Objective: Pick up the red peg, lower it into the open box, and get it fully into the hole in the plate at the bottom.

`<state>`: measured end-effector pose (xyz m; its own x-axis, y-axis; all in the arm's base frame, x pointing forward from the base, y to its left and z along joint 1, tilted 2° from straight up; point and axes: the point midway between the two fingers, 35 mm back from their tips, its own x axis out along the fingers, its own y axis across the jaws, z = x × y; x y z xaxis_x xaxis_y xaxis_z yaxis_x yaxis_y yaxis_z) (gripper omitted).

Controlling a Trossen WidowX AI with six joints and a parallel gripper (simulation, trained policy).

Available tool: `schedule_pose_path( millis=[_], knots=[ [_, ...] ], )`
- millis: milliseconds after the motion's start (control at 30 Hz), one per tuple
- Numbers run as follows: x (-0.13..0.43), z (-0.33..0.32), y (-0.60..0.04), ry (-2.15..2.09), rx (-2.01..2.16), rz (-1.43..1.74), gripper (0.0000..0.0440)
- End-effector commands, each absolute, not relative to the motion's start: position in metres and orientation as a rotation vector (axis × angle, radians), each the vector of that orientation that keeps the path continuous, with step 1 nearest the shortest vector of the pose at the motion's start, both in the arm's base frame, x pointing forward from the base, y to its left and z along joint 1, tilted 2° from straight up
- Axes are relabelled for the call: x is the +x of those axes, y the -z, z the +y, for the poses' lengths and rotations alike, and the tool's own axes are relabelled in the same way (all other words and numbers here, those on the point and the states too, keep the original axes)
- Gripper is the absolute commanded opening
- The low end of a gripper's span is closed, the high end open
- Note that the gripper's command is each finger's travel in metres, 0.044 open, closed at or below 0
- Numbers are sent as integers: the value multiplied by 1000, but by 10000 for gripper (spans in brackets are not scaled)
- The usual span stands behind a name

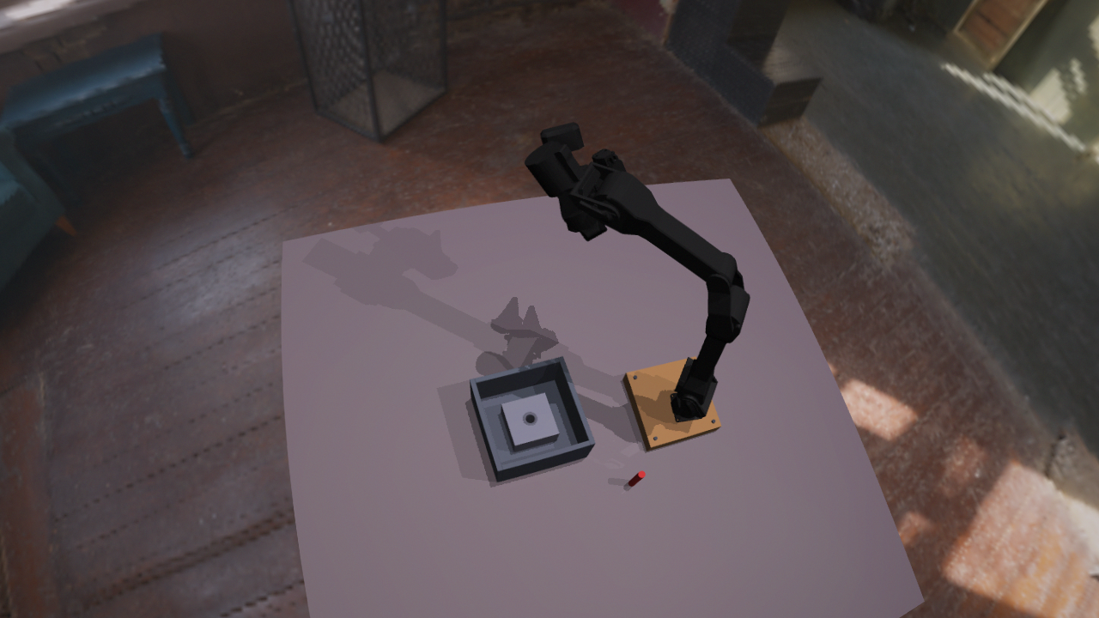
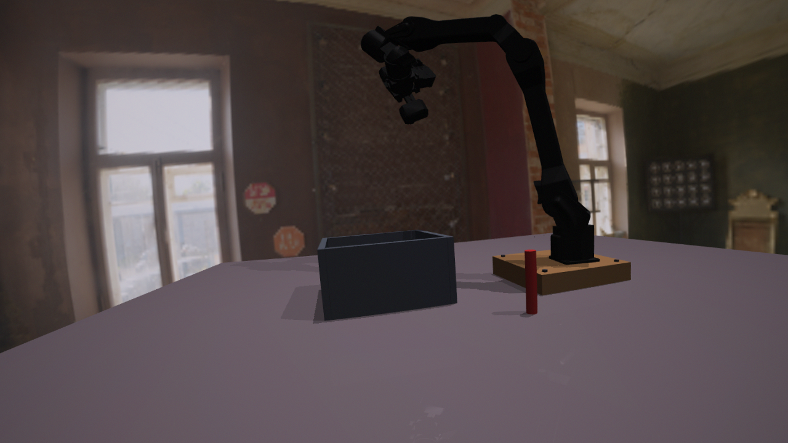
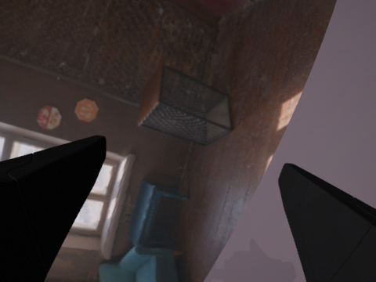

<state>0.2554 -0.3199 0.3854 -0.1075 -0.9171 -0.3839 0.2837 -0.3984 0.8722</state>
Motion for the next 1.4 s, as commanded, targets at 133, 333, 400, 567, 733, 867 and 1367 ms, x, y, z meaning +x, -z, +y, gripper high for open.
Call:
schedule_pose_path(
  millis=[133, 333, 400, 567, 733, 867, 1367],
  knots=[
    [269, -297, -368, 1658, 1205, -590, 440],
    [288, -261, -346, 1619, 1166, -355, 440],
    [294, -248, -339, 1602, 1150, -279, 440],
    [305, -214, -322, 1549, 1106, -93, 440],
    [312, -179, -304, 1485, 1055, 85, 440],
    [314, -150, -291, 1427, 1011, 223, 440],
    [294, -38, -242, 1175, 824, 710, 440]
  ],
)
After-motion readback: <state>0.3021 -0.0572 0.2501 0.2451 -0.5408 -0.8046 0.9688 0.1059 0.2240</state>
